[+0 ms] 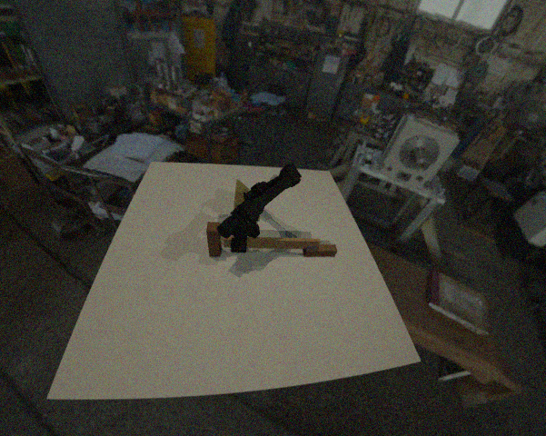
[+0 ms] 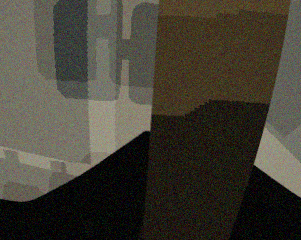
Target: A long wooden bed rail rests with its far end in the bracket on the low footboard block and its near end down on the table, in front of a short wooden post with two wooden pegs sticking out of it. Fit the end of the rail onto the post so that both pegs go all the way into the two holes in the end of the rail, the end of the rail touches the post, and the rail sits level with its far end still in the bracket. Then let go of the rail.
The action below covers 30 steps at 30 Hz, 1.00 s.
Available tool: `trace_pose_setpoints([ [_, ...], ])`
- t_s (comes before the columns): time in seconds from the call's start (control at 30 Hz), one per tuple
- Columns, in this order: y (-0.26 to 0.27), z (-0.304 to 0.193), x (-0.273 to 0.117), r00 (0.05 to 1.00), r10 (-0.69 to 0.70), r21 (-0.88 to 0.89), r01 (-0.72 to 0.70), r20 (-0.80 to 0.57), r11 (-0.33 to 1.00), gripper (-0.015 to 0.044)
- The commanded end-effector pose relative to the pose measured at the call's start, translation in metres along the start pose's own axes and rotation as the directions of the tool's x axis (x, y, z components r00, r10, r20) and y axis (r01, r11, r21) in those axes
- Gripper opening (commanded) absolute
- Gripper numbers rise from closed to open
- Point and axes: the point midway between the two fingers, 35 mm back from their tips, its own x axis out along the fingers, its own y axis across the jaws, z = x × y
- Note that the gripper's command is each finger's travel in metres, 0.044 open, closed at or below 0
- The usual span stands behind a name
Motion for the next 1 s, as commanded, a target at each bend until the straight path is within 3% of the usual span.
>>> trace_pose_setpoints([
  [0.0,-0.0011,-0.0026,-0.0027,1.0,-0.007,-0.001,0.007,-0.002,1.0,0.0],
  [0.97,-0.0009,-0.0102,-0.0014,1.0,-0.007,-0.001,0.007,-0.003,1.0,0.0],
])
